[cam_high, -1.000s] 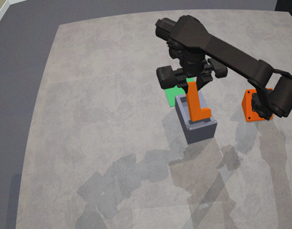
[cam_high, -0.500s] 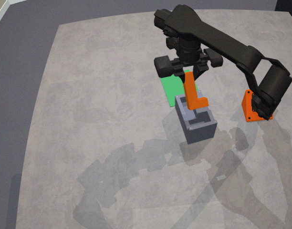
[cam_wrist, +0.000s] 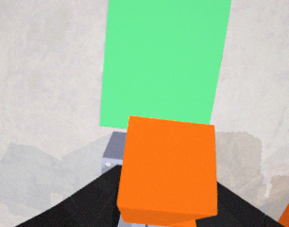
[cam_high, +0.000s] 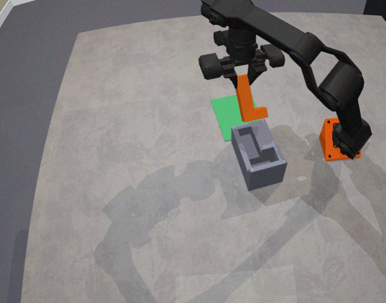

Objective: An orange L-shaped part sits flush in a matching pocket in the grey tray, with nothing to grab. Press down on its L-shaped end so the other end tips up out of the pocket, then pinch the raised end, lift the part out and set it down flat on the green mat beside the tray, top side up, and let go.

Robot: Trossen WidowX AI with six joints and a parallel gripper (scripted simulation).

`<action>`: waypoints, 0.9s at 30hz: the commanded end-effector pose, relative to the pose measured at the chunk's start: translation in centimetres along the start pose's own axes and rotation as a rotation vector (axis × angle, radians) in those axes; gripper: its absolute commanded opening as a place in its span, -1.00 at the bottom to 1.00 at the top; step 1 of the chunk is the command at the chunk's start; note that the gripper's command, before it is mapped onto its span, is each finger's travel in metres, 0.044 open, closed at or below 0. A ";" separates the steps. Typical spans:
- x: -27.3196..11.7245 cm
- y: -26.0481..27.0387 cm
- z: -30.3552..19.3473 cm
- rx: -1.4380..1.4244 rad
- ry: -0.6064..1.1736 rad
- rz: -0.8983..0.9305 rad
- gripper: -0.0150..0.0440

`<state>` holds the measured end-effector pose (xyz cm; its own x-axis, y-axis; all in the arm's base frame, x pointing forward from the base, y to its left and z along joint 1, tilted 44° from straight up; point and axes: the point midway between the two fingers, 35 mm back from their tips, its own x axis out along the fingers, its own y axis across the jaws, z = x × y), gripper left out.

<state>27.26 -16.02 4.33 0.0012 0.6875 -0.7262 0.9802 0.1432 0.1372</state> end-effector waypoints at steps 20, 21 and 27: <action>0.6 -0.5 5.9 -0.006 -0.008 -0.001 -0.49; 0.7 -0.5 5.9 -0.006 -0.008 -0.001 -0.49; 1.7 -0.5 5.9 -0.006 -0.008 -0.001 -0.49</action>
<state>28.00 -19.55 -0.57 0.0004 0.6781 -0.7350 0.9780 0.1530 0.1417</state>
